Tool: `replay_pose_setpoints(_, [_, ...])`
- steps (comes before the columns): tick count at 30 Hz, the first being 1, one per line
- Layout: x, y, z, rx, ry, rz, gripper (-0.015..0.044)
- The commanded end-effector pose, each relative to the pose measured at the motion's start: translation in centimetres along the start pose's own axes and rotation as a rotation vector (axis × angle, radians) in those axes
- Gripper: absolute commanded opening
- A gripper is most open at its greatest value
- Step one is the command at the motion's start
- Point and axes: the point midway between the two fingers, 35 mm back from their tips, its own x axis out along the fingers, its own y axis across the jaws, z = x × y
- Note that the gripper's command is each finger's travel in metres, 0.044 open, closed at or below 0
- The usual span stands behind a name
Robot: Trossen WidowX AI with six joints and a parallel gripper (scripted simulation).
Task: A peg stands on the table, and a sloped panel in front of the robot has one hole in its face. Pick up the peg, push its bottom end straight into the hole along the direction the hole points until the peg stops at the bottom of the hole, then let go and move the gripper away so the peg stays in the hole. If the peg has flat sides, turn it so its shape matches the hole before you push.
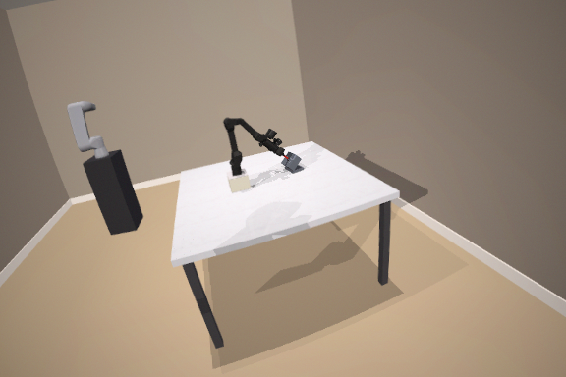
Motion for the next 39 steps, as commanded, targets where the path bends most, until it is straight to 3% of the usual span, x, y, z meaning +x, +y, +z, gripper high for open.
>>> replay_pose_setpoints(1, [0.0, 0.0, 0.0, 0.0, 0.0, 0.0, 0.0])
replay_pose_setpoints(39, [1.1, 0.0, -0.1, 0.0, 0.0, 0.0, 0.0])
